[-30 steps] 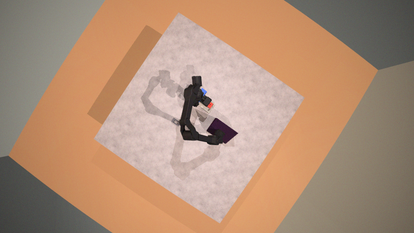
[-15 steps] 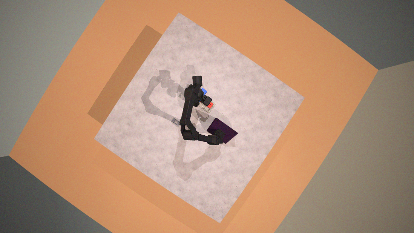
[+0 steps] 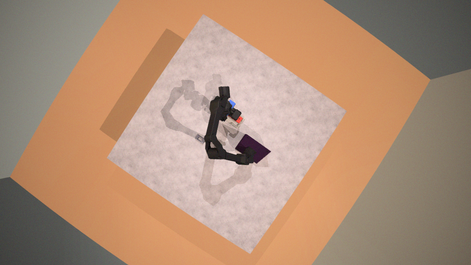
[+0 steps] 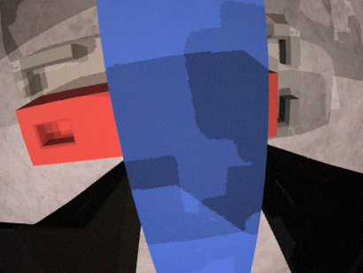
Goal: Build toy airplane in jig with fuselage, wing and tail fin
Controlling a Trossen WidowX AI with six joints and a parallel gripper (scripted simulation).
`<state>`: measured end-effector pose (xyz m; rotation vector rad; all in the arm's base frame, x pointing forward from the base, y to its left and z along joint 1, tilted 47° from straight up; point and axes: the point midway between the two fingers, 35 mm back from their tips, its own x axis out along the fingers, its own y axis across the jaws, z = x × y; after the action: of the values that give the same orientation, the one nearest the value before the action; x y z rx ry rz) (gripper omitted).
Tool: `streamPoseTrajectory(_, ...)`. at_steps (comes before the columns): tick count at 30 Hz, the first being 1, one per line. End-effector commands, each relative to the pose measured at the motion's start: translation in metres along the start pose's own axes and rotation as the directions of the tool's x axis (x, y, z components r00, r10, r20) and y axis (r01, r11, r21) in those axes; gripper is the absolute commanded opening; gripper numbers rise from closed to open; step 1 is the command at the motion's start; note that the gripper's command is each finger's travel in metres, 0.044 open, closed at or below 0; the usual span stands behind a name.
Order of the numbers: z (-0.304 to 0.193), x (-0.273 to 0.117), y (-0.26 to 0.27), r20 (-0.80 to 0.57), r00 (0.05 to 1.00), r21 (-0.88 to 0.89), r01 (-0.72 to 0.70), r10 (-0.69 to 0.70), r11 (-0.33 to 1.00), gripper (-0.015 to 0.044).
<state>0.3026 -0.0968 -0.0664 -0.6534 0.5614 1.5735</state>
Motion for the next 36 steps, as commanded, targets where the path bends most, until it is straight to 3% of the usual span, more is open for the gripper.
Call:
streamPoseTrajectory(1,0.000,0.007,0.001,0.002,1.000,0.006,0.001,-0.001,1.000,0.0195)
streamPoseTrajectory(22,0.001,0.034,0.001,0.004,1.000,0.005,0.001,-0.001,1.000,0.0195)
streamPoseTrajectory(27,0.001,0.032,0.001,0.002,1.000,0.000,-0.003,0.003,1.000,0.0161)
streamPoseTrajectory(32,0.001,0.032,0.001,0.002,1.000,0.000,-0.003,0.003,1.000,0.0030)
streamPoseTrajectory(36,0.001,0.032,0.001,0.002,1.000,0.000,-0.003,0.003,1.000,0.0135)
